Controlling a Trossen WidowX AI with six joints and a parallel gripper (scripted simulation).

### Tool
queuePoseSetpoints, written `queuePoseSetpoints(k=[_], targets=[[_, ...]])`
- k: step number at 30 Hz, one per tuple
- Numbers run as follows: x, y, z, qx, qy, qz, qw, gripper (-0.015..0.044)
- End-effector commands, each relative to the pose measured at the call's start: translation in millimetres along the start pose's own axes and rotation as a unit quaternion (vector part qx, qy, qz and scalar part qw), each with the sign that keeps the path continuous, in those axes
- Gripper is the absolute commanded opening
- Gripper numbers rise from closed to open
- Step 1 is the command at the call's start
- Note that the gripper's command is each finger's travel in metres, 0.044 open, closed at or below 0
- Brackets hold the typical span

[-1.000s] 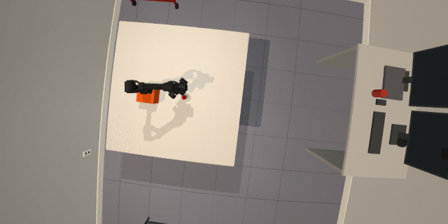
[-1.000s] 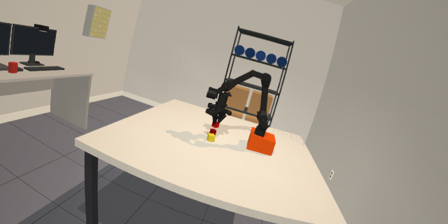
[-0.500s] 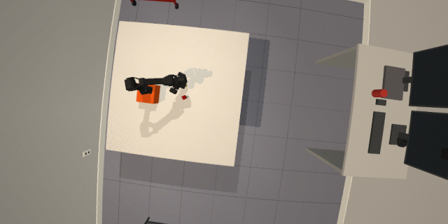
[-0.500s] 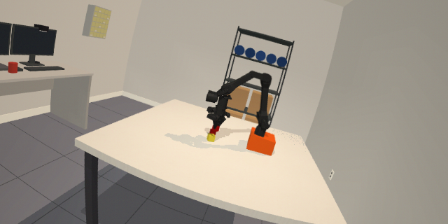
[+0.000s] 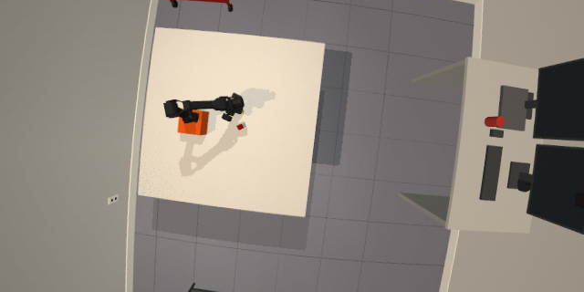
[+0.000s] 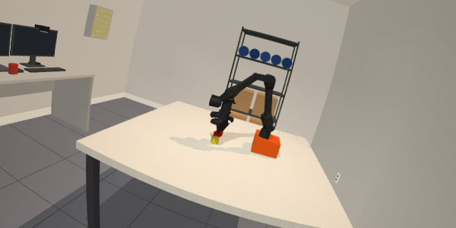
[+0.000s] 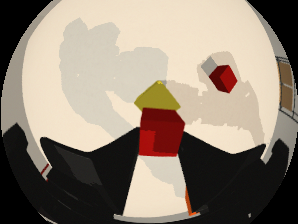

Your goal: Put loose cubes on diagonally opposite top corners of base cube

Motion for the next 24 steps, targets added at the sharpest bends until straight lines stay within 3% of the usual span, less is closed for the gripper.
queuePoseSetpoints(k=[1, 24], targets=[[0.9, -8.8, -0.4, -0.001, 0.003, 0.002, 1.000, 0.0105], [1.3, -14.7, -0.8, -0.001, 0.002, 0.002, 1.000, 0.0105]])
Point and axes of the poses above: the point midway between the two fingers, 35 mm back from their tips, its own y axis back along the fingers, its own z axis across the jaws, x = y × z, the point moved 7 cm from there along y, back along the fingers, and after that the axes turned 14 degrees about -y, right-handed, at the moved point
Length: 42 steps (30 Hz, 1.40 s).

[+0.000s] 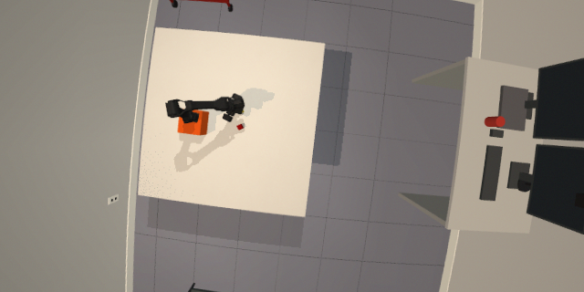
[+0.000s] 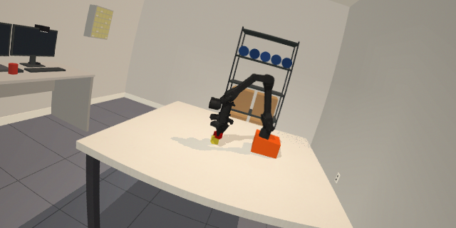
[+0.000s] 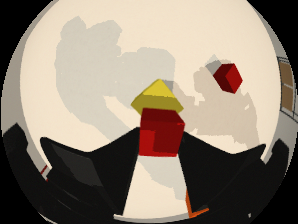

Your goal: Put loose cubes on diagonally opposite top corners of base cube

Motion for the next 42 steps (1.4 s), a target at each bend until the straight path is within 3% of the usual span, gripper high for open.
queuePoseSetpoints(k=[1, 2, 6, 30, 31, 33, 42], targets=[[0.2, 0.0, 0.6, -0.002, 0.002, 0.001, 1.000, 0.0105], [0.2, 0.0, 0.6, -0.002, 0.002, 0.001, 1.000, 0.0105], [0.2, 0.0, 0.6, -0.002, 0.002, 0.001, 1.000, 0.0205], [-0.2, 30.4, 0.0, 0.000, 0.000, 0.000, 1.000, 0.0205], [-0.5, 28.2, -0.7, 0.001, 0.003, 0.001, 1.000, 0.0231], [-6.7, 30.4, -4.2, 0.001, 0.028, 0.001, 1.000, 0.0265], [-46.6, 45.4, -32.3, 0.001, 0.197, -0.001, 0.980, 0.0265]])
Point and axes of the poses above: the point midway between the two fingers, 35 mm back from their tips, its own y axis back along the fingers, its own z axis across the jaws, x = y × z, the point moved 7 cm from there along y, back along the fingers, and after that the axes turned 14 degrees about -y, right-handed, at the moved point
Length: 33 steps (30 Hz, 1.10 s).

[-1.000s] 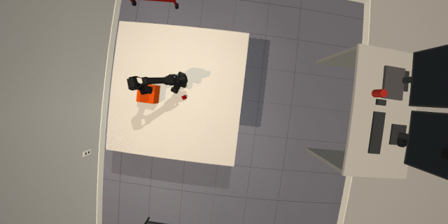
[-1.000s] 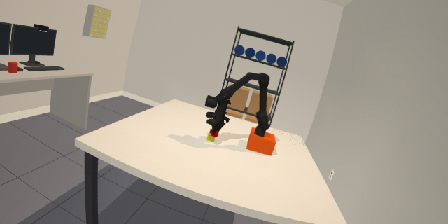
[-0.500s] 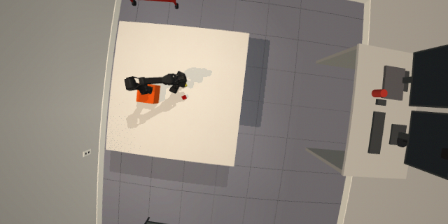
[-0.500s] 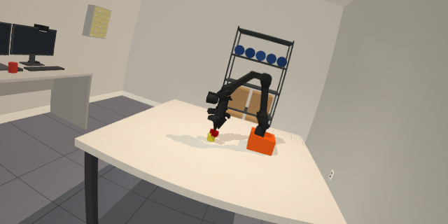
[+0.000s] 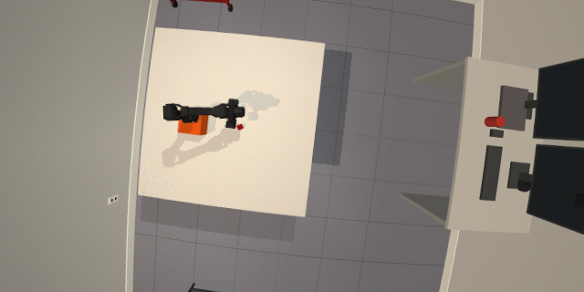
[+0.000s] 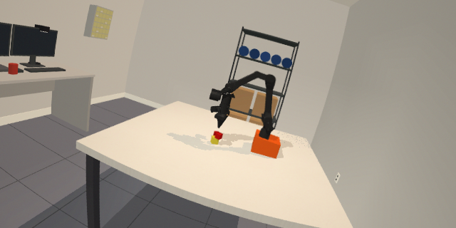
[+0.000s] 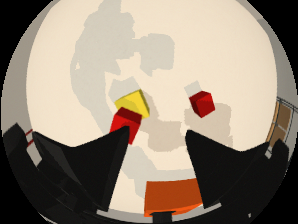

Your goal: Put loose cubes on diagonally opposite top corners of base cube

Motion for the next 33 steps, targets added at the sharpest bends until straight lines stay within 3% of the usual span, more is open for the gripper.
queuePoseSetpoints(k=[1, 13, 18, 25, 33], targets=[[-9.8, 6.0, -14.8, 0.002, 0.057, -0.002, 0.998, 0.0265], [-35.5, 26.1, -75.8, 0.005, 0.278, -0.003, 0.961, 0.0265], [-36.5, 27.3, -79.4, 0.005, 0.290, -0.003, 0.957, 0.0265], [-36.9, -33.1, -79.9, 0.005, 0.290, -0.002, 0.957, 0.0265], [-36.7, -38.5, -80.0, 0.005, 0.290, -0.002, 0.957, 0.0265]])
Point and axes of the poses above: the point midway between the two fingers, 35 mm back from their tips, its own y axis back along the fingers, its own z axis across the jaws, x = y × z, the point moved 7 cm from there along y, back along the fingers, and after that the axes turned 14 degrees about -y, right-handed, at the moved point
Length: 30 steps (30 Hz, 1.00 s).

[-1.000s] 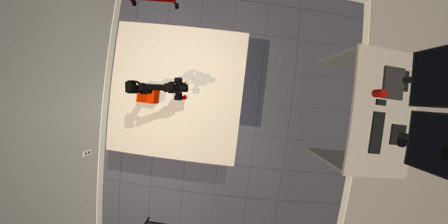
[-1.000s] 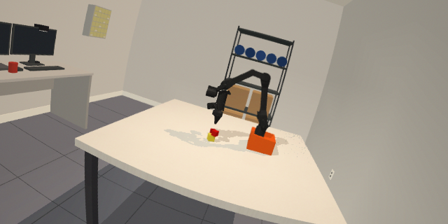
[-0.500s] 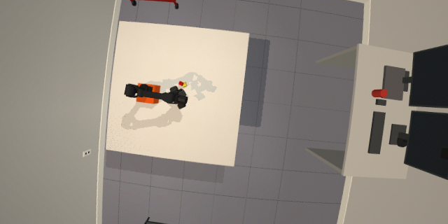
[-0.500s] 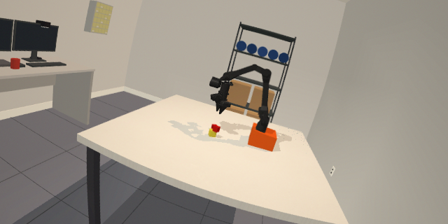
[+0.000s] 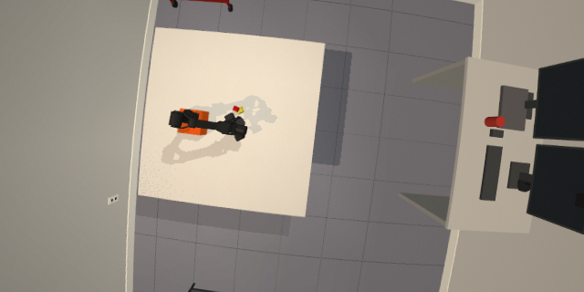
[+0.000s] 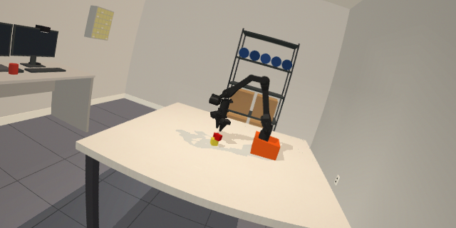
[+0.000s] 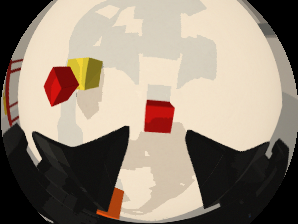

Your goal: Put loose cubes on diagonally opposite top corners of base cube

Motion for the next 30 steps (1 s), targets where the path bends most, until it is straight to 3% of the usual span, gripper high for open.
queuePoseSetpoints(k=[1, 27, 30], targets=[[-0.9, -4.8, -1.1, 0.004, 0.002, -0.004, 1.000, 0.0265], [-0.8, -45.0, -1.2, 0.004, 0.002, -0.004, 1.000, 0.0265], [-0.8, -45.0, -1.2, 0.004, 0.002, -0.004, 1.000, 0.0186]])
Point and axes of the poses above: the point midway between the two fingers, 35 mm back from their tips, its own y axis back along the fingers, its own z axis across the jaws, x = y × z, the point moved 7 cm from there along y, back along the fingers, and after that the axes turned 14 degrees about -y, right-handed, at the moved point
